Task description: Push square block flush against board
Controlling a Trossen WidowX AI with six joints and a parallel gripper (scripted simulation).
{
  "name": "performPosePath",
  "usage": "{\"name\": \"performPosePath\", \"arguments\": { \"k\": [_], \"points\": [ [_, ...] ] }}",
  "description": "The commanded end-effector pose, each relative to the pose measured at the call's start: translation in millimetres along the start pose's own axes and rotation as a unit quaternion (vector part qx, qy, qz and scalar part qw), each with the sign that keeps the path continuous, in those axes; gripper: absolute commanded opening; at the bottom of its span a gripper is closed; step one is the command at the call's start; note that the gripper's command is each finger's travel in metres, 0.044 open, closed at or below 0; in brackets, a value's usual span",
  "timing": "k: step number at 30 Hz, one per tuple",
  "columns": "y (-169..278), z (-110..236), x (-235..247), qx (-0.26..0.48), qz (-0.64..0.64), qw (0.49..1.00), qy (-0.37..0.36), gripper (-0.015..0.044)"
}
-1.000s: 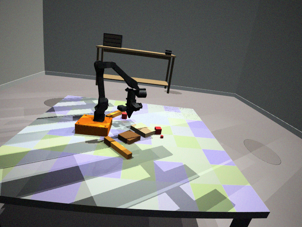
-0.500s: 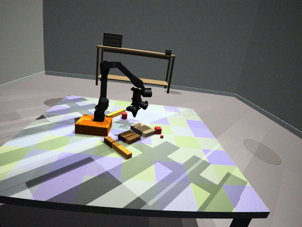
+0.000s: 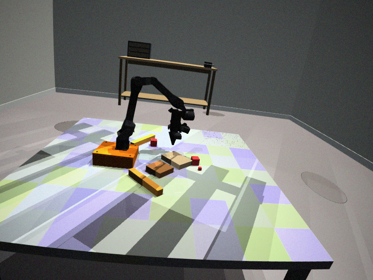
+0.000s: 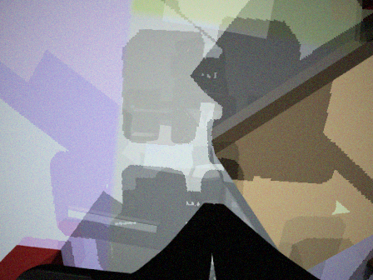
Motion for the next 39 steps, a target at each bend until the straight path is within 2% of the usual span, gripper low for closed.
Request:
{"name": "performPosePath", "arguments": {
  "k": [1, 15, 22, 25, 27, 39],
  "points": [
    [-11, 0, 2, -0.001, 0.072, 0.997, 0.001, 0.0000],
    [-46, -4, 9, -0.003, 0.305, 0.952, 0.000, 0.0000],
    [-47, -7, 9, -0.003, 0.306, 0.952, 0.000, 0.0000],
    [-48, -47, 9, -0.003, 0.314, 0.950, 0.000, 0.0000],
    [-48, -59, 9, -0.003, 0.316, 0.949, 0.000, 0.0000],
    [-43, -59, 2, -0.003, 0.316, 0.949, 0.000, 0.0000]
  ]
}}
Point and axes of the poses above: the point midway between the two fingers, 35 mm back from their tips, its own z axis back along the fingers, its own x axis across the jaws, y = z × x, the point moved 5 cm from there along z, back along the fingers, and after that the axes turned 13 degrees about -z, right-handed, at the moved point
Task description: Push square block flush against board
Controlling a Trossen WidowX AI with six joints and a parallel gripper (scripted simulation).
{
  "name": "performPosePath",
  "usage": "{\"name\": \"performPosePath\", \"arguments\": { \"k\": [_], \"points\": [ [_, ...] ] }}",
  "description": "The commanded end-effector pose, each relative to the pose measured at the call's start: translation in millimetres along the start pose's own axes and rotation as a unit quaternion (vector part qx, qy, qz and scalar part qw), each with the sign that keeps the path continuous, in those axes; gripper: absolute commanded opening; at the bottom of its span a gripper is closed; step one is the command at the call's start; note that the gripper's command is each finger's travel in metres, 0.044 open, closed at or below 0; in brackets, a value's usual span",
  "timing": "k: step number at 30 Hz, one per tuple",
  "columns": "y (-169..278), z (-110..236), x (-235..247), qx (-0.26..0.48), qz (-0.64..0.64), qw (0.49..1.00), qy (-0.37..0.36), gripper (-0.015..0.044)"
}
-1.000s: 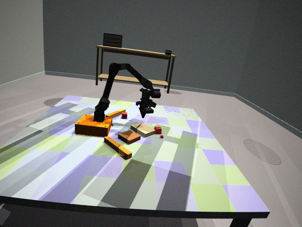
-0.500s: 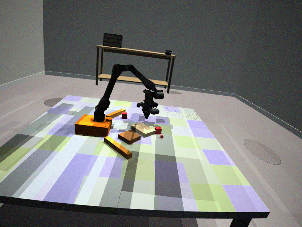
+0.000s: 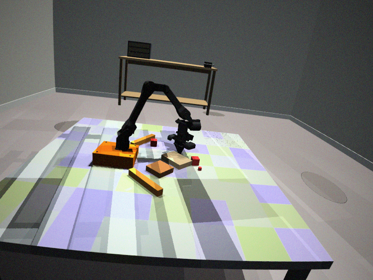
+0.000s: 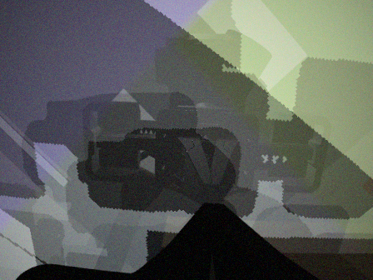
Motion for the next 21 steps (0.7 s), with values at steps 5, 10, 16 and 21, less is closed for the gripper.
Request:
{"name": "performPosePath", "arguments": {
  "k": [5, 10, 16, 21],
  "points": [
    [10, -1, -3, 0.002, 0.002, 1.000, -0.001, 0.0000],
    [16, -1, -5, 0.002, 0.002, 1.000, -0.001, 0.0000],
    [24, -1, -7, 0.003, 0.002, 1.000, -0.001, 0.0000],
    [30, -1, -9, 0.003, 0.002, 1.000, -0.001, 0.0000]
  ]
}}
Point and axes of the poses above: the point midway between the two fingers, 35 mm back from their tips, its own z axis back along the fingers, its own x axis across the jaws, y = z × x, the point moved 5 cm from there along z, back along the fingers, and after that the axes turned 13 degrees about -z, right-handed, at the moved point
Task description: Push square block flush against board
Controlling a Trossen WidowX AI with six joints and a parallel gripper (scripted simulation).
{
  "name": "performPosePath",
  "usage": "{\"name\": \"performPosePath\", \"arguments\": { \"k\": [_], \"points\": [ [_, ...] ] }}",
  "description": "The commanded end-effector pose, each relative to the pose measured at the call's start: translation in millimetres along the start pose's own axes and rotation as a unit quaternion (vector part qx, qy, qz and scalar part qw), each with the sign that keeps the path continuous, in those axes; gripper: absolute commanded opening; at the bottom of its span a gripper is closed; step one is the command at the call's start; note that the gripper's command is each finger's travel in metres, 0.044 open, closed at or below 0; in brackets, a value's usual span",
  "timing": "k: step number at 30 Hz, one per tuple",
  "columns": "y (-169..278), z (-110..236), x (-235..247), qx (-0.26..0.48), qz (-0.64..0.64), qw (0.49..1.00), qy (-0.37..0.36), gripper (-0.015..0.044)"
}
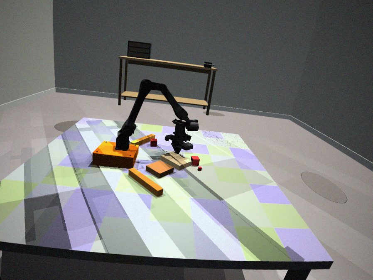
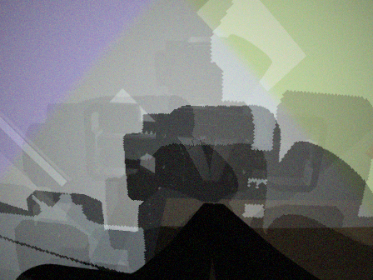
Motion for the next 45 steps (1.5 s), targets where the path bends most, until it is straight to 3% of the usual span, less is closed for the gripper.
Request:
{"name": "performPosePath", "arguments": {
  "k": [1, 11, 45],
  "points": [
    [8, -2, -3, 0.005, 0.000, 1.000, -0.001, 0.0000],
    [15, -2, -5, 0.006, 0.000, 1.000, -0.001, 0.0000],
    [-32, 0, 6, 0.003, 0.002, 1.000, -0.004, 0.0000]
  ]
}}
Point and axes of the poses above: the point midway between the two fingers, 35 mm back from their tips, its own z axis back along the fingers, its own x axis across the jaws, y = z × x, the point moved 5 cm from there along z, back along the fingers, and after that the axes turned 13 degrees about -z, right-handed, at the moved point
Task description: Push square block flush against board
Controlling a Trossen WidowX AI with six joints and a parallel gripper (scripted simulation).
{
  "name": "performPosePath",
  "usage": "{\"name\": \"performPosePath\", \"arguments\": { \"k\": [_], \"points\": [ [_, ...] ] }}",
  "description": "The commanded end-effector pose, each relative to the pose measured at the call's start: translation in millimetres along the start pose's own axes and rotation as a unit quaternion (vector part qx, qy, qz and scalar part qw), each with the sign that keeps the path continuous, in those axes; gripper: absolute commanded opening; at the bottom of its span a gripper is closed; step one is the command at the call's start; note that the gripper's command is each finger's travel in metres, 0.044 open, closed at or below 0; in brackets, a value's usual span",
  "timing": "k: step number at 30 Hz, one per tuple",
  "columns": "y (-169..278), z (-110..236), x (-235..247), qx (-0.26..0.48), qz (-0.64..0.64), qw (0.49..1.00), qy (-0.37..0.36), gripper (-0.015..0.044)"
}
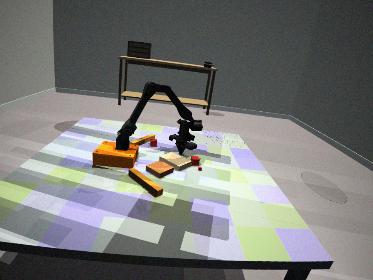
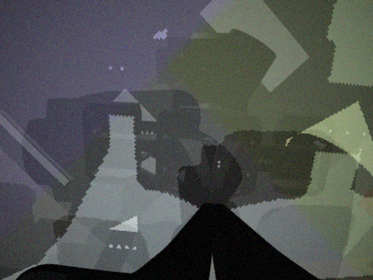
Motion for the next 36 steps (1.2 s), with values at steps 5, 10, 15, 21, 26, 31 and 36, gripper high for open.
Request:
{"name": "performPosePath", "arguments": {
  "k": [5, 10, 15, 21, 26, 31, 36],
  "points": [
    [1, 55, 0, 0.001, -0.002, 1.000, 0.003, 0.0000],
    [1, 55, 0, 0.001, -0.002, 1.000, 0.003, 0.0000],
    [17, 59, -15, -0.007, -0.064, 0.998, 0.004, 0.0000],
    [50, 64, -36, -0.004, -0.167, 0.986, 0.007, 0.0000],
    [79, 67, -50, -0.002, -0.251, 0.968, 0.008, 0.0000],
    [108, 69, -60, -0.001, -0.334, 0.943, 0.010, 0.0000],
    [138, 69, -65, 0.001, -0.414, 0.910, 0.011, 0.0000]
  ]
}}
Point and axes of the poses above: the point midway between the two fingers, 35 mm back from their tips, its own z axis back along the fingers, its own x axis across the jaws, y = z × x, the point moved 5 cm from there along z, back along the fingers, and after that the axes turned 13 degrees about -z, right-handed, at the moved point
